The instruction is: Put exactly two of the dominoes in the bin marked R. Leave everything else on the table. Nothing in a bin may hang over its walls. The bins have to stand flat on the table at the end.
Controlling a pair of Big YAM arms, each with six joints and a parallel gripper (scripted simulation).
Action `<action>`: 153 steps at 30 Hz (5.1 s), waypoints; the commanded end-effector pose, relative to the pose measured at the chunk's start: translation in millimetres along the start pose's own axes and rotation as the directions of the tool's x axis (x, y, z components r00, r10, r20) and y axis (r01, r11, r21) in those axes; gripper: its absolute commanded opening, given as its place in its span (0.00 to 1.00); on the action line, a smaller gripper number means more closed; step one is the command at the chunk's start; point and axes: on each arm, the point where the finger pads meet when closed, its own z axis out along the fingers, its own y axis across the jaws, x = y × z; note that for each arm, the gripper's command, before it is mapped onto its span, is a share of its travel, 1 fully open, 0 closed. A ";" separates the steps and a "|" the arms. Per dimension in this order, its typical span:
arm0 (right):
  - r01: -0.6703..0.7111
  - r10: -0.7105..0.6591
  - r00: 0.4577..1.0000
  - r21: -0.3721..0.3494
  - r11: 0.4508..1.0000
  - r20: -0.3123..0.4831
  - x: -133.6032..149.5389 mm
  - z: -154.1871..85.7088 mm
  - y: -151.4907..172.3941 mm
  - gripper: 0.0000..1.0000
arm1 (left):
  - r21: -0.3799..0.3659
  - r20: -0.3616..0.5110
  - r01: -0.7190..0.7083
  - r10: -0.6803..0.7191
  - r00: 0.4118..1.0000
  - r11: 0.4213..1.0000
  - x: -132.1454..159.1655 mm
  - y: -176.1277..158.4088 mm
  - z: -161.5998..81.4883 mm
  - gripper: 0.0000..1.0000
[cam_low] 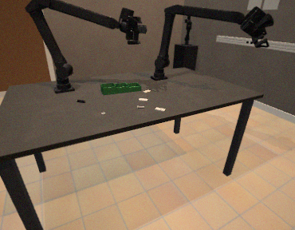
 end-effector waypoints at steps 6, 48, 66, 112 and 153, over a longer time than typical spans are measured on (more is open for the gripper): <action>-0.018 0.018 0.998 0.005 1.000 -0.063 23.4 22.1 -7.7 1.00 | -0.003 0.010 0.011 -0.011 1.000 1.000 -5.0 5.6 -3.5 1.00; -0.063 0.063 0.890 0.017 0.998 -0.452 200.1 126.6 -18.1 1.00 | -0.003 0.010 0.011 -0.011 1.000 1.000 -5.0 5.6 -3.5 1.00; -0.081 0.081 0.791 0.028 0.996 -0.607 291.1 148.8 -19.6 1.00 | -0.003 0.010 0.011 -0.011 1.000 1.000 -5.0 5.6 -3.5 1.00; -0.114 0.110 0.442 0.066 0.991 -0.890 518.3 130.9 -14.6 1.00 | -0.003 0.010 0.011 -0.011 1.000 1.000 -5.0 5.6 -3.5 1.00; -0.126 0.118 0.102 0.105 0.987 -0.988 677.0 48.0 -2.7 1.00 | -0.003 0.010 0.011 -0.011 1.000 1.000 -5.0 5.6 -3.5 1.00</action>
